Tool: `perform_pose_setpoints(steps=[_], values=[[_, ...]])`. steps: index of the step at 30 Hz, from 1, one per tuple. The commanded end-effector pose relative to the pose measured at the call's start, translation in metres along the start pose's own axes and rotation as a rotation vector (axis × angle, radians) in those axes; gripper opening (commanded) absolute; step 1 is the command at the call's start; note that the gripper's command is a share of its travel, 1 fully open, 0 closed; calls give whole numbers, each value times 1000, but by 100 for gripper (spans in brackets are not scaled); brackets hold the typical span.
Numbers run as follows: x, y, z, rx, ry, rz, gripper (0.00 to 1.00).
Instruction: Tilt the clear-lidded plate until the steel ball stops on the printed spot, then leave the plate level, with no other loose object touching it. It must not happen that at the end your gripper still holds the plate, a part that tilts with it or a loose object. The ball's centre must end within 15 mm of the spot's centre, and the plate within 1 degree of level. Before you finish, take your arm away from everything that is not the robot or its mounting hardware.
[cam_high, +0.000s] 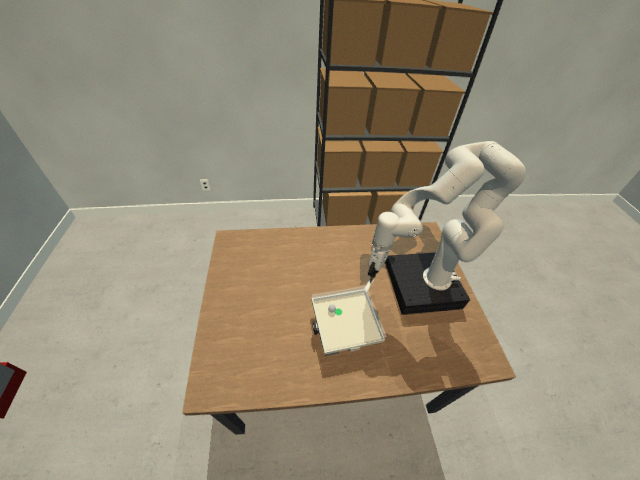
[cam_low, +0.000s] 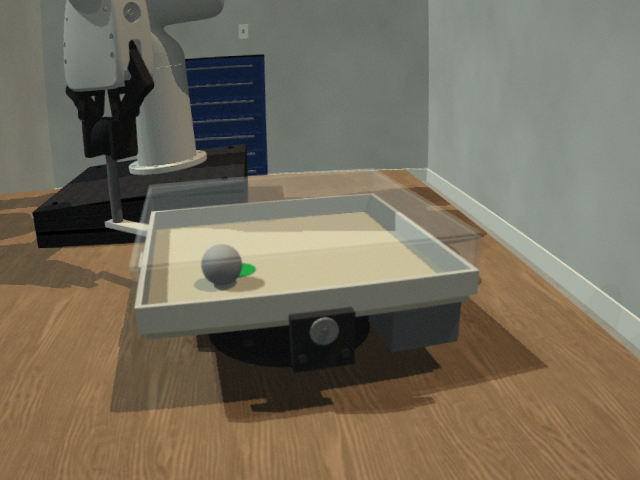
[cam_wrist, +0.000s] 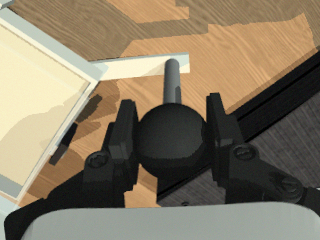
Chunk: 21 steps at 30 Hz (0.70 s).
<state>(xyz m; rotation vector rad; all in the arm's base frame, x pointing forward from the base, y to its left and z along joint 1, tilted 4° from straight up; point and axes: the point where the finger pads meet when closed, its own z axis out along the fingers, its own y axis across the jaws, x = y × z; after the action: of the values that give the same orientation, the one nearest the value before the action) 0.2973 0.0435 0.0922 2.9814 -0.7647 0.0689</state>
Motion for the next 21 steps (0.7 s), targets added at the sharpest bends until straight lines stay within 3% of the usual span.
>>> perform_pose_setpoints(steps=[1, 21], values=[[-2, -1, -1, 0, 0, -2, 0], [0, 0, 1, 0, 0, -2, 0]])
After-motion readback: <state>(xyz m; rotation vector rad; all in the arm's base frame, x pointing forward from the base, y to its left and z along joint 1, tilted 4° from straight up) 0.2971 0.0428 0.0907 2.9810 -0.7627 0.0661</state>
